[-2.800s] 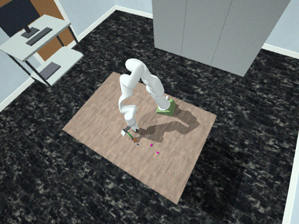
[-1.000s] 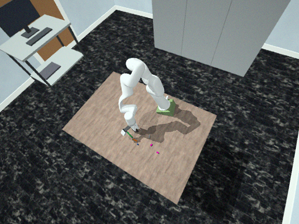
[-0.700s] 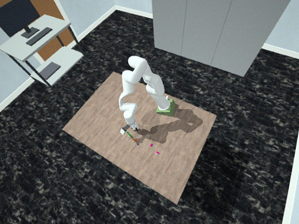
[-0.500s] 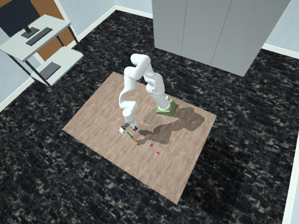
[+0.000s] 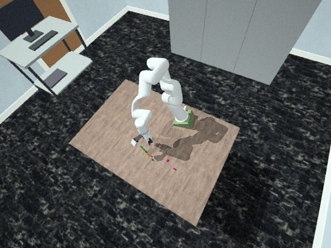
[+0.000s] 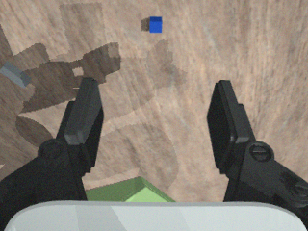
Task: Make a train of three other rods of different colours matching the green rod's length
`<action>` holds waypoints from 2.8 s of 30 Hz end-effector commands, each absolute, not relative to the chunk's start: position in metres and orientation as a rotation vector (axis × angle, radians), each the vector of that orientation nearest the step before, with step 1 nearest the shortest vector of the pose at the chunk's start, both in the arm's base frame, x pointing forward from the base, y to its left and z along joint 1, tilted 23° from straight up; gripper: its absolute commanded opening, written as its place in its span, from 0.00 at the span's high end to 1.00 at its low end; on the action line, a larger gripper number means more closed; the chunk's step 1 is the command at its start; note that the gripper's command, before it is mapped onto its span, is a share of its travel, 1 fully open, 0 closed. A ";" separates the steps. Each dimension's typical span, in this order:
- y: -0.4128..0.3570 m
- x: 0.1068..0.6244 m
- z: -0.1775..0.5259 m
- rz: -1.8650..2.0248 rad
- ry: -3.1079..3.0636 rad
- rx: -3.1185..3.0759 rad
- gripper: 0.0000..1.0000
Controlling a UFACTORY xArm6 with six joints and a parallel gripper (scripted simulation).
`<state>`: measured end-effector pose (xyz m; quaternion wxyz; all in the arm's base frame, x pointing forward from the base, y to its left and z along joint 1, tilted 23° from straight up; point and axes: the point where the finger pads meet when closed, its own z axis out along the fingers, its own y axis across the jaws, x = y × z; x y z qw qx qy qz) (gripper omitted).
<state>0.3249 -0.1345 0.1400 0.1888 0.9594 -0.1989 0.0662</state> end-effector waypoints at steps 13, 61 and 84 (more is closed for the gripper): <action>-0.134 0.326 0.142 0.192 -0.560 2.698 0.00; -0.077 0.340 0.107 0.443 -1.924 2.110 0.00; -0.040 0.342 0.085 0.557 -2.590 1.413 0.00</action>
